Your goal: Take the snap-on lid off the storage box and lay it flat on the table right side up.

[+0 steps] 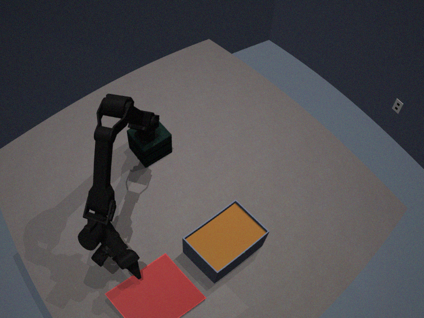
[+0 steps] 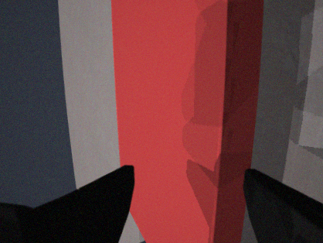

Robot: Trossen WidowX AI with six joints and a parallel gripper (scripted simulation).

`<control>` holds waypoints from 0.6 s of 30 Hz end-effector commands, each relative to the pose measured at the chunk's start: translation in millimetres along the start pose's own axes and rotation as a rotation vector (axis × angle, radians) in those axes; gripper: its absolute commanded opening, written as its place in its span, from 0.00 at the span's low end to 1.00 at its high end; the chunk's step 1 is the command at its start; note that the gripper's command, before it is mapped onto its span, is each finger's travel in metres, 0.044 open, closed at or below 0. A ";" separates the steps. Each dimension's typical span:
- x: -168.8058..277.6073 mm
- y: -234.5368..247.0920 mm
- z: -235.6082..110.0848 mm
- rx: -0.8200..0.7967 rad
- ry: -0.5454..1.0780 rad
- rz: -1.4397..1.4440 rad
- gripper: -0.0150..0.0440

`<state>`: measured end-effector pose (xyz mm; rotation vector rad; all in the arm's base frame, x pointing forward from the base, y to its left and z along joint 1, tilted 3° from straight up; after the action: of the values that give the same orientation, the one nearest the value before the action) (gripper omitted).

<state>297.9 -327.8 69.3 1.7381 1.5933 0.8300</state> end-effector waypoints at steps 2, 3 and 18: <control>-0.1 -3.3 -3.2 -0.002 -0.005 -0.009 0.85; 0.0 -5.4 -5.0 -0.002 -0.005 -0.009 0.90; -2.0 -25.3 -27.7 0.000 -0.005 -0.009 1.00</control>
<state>268.1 -328.9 67.9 1.7271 1.5929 0.8142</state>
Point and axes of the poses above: the point midway between the two fingers, 35 mm back from their tips, its own z axis out along the fingers, its own y axis across the jaws, x = y × z, the point moved 7 cm from there along -z, back along the fingers, and after that the axes turned 6 degrees about z, right-handed, at the moved point
